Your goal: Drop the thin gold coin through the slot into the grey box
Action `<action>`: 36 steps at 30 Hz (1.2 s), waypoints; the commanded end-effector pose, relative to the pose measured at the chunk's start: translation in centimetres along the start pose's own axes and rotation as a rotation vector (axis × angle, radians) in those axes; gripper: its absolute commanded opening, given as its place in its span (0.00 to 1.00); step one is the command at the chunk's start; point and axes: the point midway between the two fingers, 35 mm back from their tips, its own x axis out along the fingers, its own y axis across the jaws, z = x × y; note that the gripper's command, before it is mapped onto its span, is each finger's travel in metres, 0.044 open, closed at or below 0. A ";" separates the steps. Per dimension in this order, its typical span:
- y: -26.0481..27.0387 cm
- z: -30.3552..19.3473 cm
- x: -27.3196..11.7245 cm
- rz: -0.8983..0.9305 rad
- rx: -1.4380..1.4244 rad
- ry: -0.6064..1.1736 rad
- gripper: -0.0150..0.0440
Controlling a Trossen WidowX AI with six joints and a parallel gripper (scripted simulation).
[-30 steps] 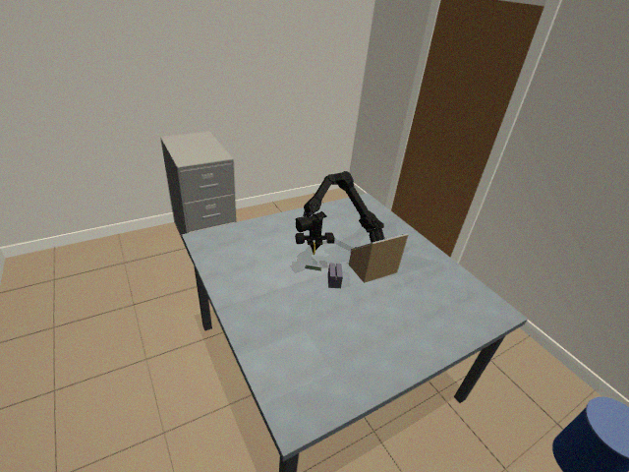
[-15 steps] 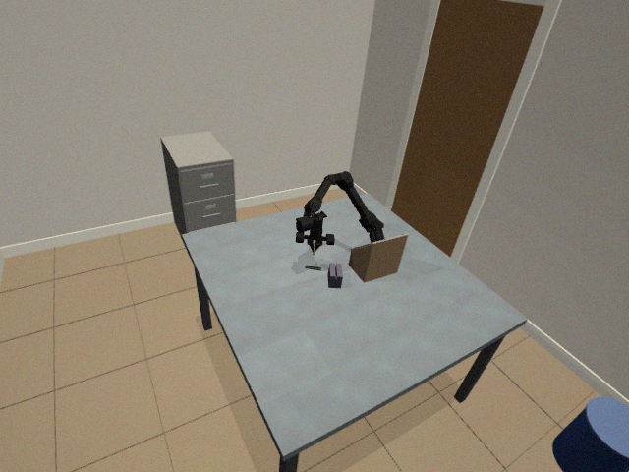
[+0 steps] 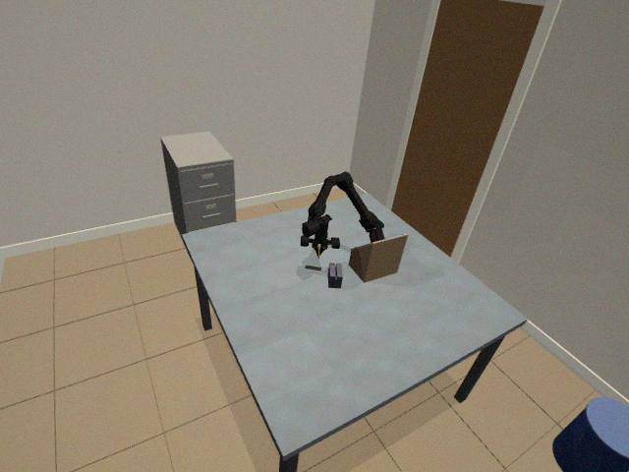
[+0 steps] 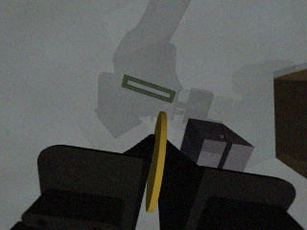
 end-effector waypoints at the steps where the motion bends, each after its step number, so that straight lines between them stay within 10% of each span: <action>1: -1.2 -0.9 0.2 -0.008 -0.005 0.001 0.25; 36: -8.8 -5.7 0.3 -0.008 -0.004 -0.008 0.25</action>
